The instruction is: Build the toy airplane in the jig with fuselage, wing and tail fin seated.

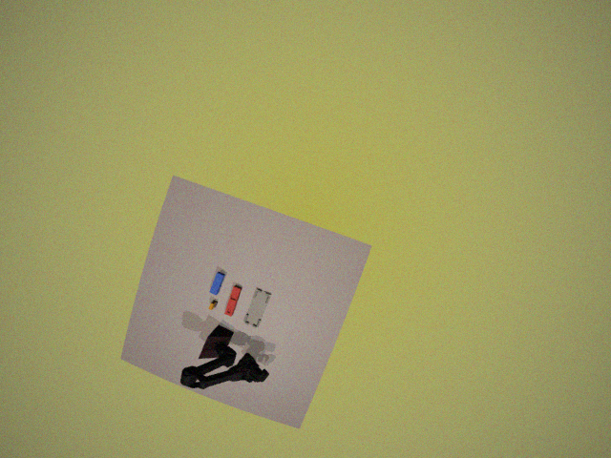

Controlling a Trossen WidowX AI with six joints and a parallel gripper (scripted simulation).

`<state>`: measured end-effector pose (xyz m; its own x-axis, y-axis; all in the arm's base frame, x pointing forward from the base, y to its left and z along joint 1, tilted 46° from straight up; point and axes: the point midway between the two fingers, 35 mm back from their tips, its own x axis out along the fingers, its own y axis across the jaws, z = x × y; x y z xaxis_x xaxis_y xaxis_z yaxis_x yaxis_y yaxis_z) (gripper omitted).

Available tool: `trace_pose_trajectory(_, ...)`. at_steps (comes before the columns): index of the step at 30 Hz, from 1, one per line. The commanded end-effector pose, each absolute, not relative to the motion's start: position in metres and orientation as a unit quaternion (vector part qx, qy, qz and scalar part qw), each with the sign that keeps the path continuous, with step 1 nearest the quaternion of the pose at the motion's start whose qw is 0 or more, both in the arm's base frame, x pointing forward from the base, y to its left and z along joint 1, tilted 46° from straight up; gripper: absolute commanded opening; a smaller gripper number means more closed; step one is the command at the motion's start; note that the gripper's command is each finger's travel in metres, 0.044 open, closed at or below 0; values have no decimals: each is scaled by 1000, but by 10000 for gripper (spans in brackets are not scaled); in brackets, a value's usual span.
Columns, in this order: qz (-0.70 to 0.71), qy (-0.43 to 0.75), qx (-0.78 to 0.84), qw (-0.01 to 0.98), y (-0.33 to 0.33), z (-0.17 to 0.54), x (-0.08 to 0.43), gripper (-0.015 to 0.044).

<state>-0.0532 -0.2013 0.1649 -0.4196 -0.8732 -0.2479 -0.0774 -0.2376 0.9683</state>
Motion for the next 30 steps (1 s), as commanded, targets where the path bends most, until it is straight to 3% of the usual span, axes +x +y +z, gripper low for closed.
trace_pose_trajectory(1,-655,-530,442,309,-201,165,-53,426)
trace_pose_trajectory(9,-800,-228,353,427,-198,170,-60,440)
trace_pose_trajectory(17,-808,110,236,528,-191,175,-65,440)
trace_pose_trajectory(30,-714,348,126,595,-184,183,-67,440)
